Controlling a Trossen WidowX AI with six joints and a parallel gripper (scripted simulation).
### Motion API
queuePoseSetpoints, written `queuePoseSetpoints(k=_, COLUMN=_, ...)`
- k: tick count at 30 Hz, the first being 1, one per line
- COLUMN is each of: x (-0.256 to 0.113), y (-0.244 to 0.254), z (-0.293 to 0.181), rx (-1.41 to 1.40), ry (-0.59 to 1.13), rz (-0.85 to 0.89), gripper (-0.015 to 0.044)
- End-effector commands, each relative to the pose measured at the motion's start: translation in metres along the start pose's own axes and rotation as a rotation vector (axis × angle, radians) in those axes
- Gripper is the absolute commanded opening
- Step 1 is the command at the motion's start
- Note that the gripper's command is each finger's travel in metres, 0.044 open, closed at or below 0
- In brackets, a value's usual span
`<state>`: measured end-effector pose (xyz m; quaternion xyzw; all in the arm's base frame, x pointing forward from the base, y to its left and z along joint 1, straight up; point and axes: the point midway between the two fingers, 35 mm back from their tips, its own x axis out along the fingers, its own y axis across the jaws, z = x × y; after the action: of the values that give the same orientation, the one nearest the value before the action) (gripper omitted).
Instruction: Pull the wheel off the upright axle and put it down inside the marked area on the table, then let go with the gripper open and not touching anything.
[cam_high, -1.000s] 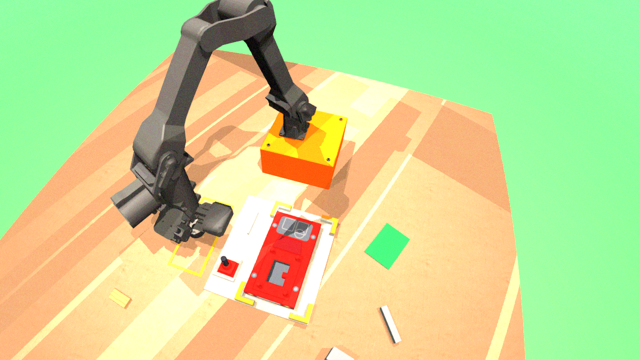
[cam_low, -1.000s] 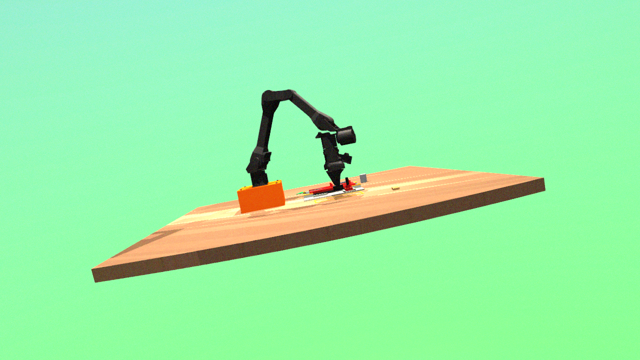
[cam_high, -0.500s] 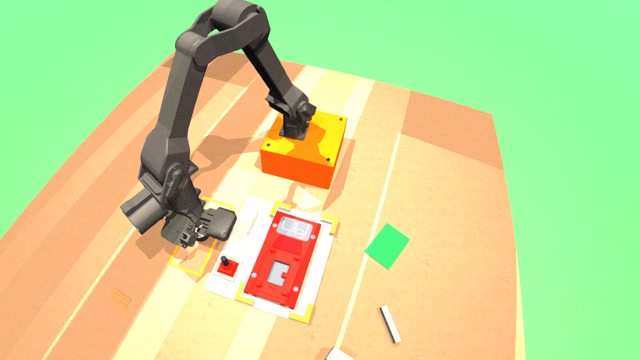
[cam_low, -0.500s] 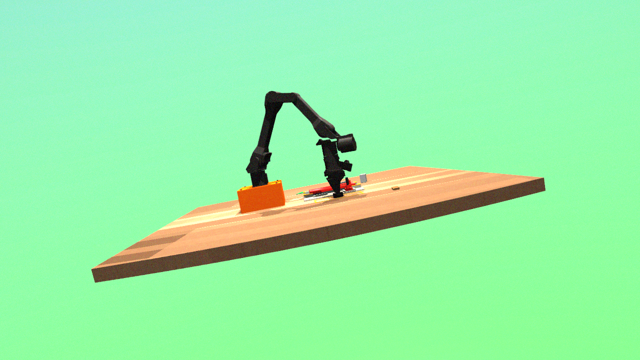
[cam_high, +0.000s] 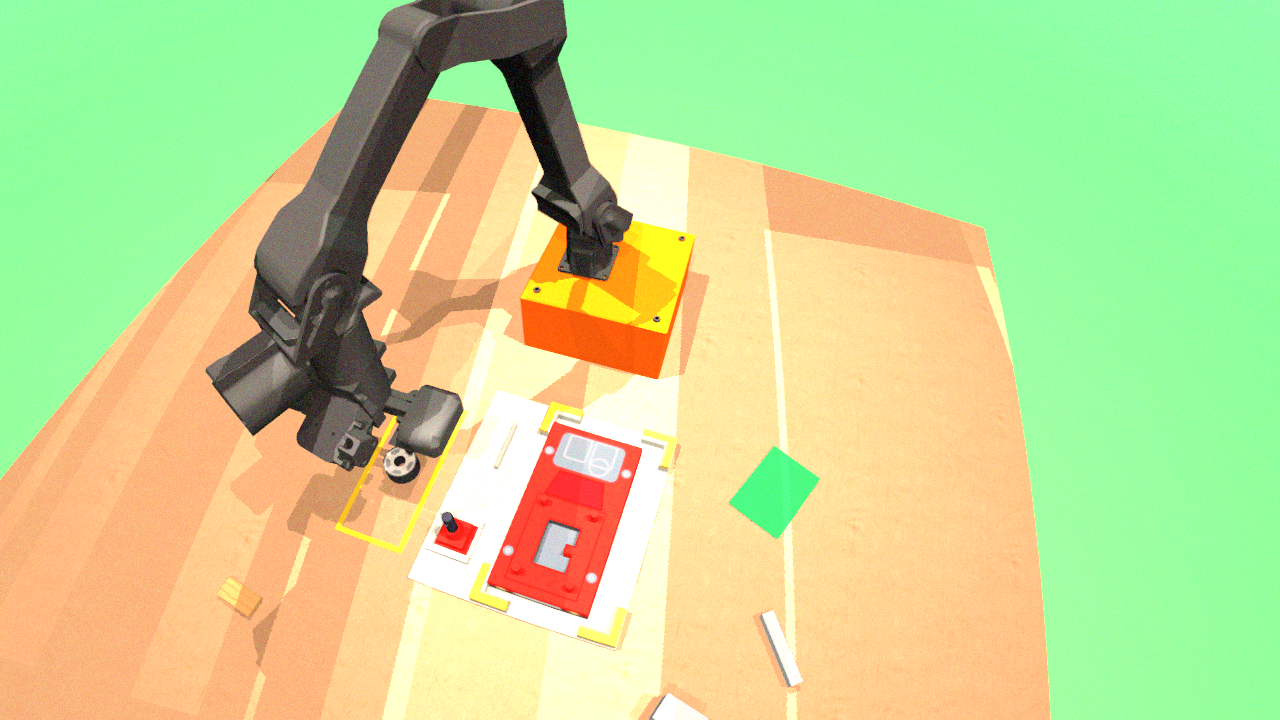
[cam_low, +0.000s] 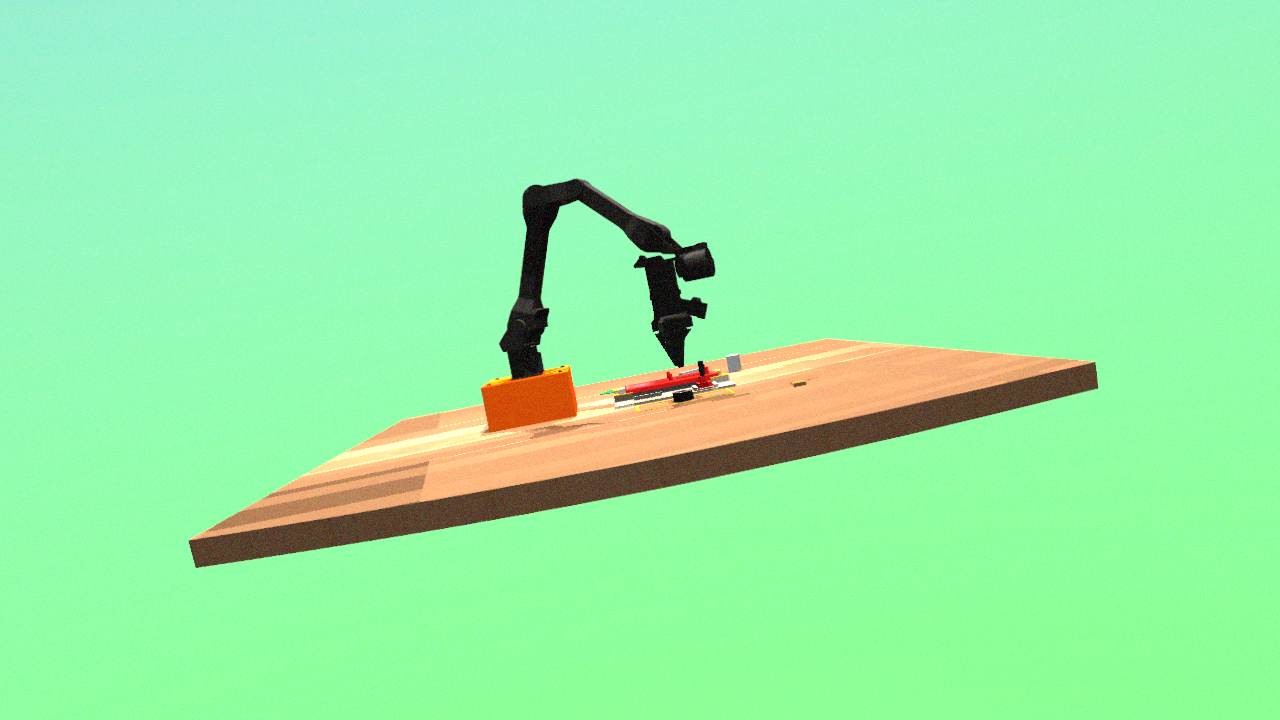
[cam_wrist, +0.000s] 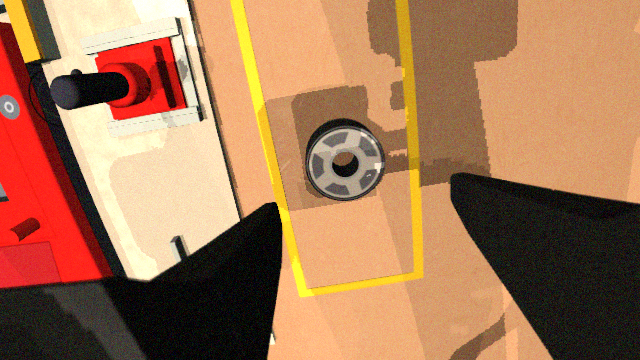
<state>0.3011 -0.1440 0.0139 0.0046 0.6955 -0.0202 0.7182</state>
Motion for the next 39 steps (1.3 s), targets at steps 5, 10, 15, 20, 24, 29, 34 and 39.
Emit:
queuePoseSetpoints(k=5, x=-0.018, y=0.01, z=-0.024, rx=-0.002, ry=0.006, rz=0.003, gripper=0.044)
queuePoseSetpoints(k=10, x=-0.036, y=0.022, z=-0.051, rx=-0.004, ry=0.01, rz=0.005, gripper=0.044)
queuePoseSetpoints(k=15, x=-0.05, y=0.034, z=-0.079, rx=-0.005, ry=0.013, rz=0.007, gripper=0.044)
queuePoseSetpoints(k=20, x=-0.051, y=0.036, z=-0.083, rx=-0.006, ry=0.014, rz=0.007, gripper=0.044)
queuePoseSetpoints(k=24, x=-0.051, y=0.036, z=-0.083, rx=-0.006, ry=0.014, rz=0.007, gripper=0.044)
queuePoseSetpoints(k=29, x=-0.051, y=0.036, z=-0.083, rx=-0.006, ry=0.014, rz=0.007, gripper=0.044)
queuePoseSetpoints(k=34, x=-0.051, y=0.036, z=-0.083, rx=-0.006, ry=0.014, rz=0.007, gripper=0.044)
queuePoseSetpoints(k=39, x=-0.051, y=0.036, z=-0.083, rx=-0.006, ry=0.014, rz=0.007, gripper=0.044)
